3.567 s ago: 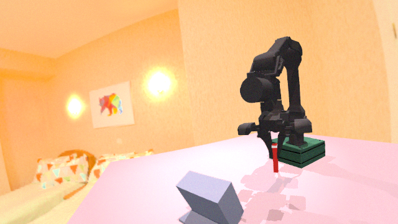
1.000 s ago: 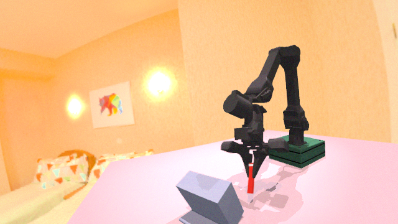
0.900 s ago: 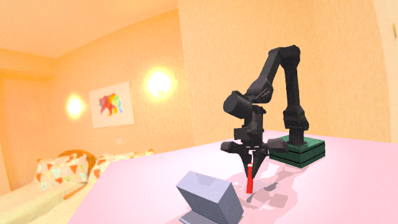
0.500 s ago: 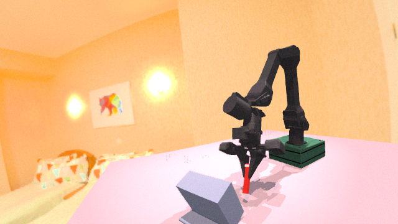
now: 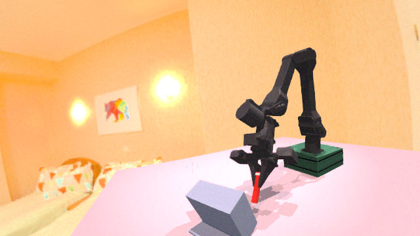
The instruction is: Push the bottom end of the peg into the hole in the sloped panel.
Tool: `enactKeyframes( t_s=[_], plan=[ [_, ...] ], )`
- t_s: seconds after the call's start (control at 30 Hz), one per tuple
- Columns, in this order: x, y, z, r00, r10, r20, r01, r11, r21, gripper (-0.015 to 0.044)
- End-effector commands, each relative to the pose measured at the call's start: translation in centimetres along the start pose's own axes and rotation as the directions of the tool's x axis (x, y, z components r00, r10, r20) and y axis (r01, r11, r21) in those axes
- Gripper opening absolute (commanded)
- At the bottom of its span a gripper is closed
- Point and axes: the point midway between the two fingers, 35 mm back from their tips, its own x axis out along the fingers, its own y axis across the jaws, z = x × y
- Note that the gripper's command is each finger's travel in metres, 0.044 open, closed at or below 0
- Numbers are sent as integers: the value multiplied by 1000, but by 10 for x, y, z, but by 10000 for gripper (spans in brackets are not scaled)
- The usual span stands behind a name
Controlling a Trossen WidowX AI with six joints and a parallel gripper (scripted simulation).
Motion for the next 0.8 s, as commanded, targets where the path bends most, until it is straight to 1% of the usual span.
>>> enactKeyframes(
  t_s=[0.0, 0.77],
  plan=[
    [0, -1, -3, 1000, 3, 17, -3, 1000, 8, 0],
    [-7, -14, -6, 988, -10, 151, 9, 1000, 11, 0]
  ],
)
